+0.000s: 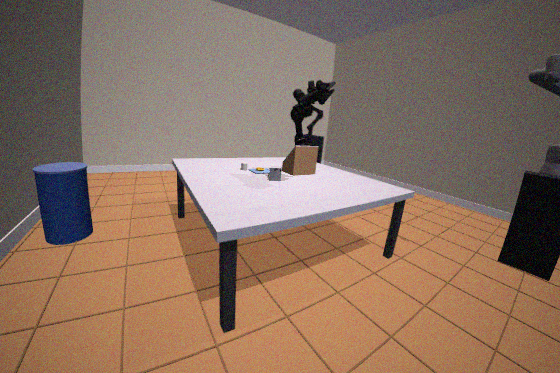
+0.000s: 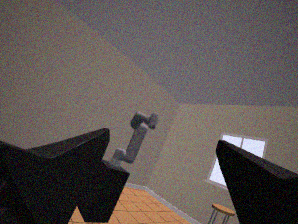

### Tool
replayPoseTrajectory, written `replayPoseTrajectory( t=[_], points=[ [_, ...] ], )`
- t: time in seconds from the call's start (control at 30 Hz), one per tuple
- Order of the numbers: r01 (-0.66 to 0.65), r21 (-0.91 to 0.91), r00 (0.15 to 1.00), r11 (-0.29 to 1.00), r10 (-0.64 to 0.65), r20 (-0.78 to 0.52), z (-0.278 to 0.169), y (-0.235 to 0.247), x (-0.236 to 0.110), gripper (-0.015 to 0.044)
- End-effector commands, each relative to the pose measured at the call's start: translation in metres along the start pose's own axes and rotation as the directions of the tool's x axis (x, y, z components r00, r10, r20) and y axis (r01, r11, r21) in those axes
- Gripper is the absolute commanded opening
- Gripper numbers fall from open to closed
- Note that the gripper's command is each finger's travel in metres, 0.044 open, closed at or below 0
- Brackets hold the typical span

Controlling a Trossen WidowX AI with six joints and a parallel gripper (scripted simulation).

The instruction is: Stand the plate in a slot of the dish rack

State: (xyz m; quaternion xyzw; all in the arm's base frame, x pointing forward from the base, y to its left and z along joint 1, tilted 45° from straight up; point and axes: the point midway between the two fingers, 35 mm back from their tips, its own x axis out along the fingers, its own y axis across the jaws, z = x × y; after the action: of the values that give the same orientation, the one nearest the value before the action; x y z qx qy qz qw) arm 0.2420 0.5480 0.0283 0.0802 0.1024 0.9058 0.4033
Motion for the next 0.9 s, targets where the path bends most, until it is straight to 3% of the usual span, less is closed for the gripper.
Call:
replayPoseTrajectory(
  t=[0.0, 0.43, 0.87],
  points=[
    [0.005, 0.003, 1.000, 1.000, -0.005, 0.002, 0.001, -0.001, -0.001, 0.0400],
    [0.335, 0.229, 0.932, 0.914, -0.357, 0.062, 0.042, -0.053, -0.060, 0.0400],
    [0.624, 0.432, 0.725, 0.651, -0.688, -0.012, 0.061, -0.087, -0.142, 0.0400]
  ],
)
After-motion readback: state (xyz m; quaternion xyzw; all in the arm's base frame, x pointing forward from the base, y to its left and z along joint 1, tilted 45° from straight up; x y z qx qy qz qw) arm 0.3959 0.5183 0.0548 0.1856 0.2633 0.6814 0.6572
